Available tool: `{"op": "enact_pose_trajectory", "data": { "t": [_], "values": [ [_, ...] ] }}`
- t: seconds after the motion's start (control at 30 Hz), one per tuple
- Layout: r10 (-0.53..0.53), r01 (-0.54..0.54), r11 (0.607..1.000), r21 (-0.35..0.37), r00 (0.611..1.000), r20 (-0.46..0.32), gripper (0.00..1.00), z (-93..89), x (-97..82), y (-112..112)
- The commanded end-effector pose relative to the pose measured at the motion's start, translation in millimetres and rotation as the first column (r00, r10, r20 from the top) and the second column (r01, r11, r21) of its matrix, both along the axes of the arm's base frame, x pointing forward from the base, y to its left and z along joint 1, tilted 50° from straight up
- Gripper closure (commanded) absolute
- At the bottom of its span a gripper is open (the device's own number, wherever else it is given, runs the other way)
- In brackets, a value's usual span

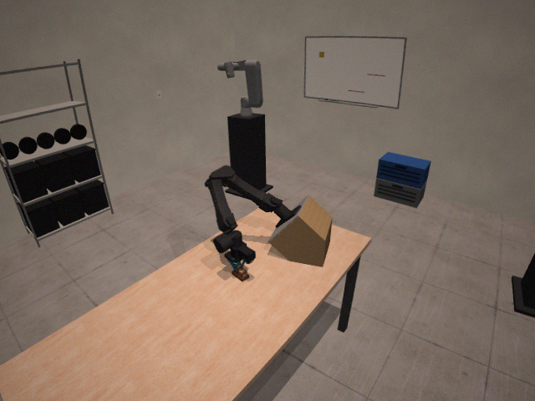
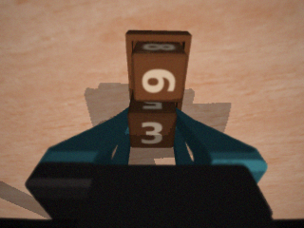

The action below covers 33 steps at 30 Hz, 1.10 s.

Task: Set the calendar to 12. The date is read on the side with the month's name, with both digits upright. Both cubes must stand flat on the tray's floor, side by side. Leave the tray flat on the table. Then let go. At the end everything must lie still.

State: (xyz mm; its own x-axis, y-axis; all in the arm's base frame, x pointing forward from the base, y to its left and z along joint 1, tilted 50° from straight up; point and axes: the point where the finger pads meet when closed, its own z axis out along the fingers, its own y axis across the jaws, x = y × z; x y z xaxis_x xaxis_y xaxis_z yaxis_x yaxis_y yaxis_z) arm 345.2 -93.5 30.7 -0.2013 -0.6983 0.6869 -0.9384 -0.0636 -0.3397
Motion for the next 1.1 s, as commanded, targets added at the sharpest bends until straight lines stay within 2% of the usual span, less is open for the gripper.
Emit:
{"op": "enact_pose_trajectory", "data": {
  "t": [0.0,0.1,0.2,0.3,0.5,0.53,0.57,1.07],
  "values": [
    [0.018,-0.019,1.0,0.014,0.999,0.028,0.73,3.8,15.5,6],
    [0.018,-0.019,1.0,0.016,0.999,0.044,0.73,7.9,17.5,5],
    [0.018,-0.019,1.0,0.014,0.999,0.03,0.73,2.2,16.7,4],
    [0.017,-0.018,1.0,0.015,0.999,0.043,0.73,5.6,18.2,3],
    [0.02,-0.021,1.0,0.014,0.999,0.031,0.73,0.3,17.9,3],
    [0.021,-0.022,1.0,0.017,0.998,0.062,0.73,11.6,20.2,3],
    [0.019,-0.02,1.0,0.017,0.998,0.066,0.73,11.8,20.9,2],
    [0.02,-0.021,1.0,0.016,0.999,0.047,0.73,5.4,19.3,1]
  ]
}}
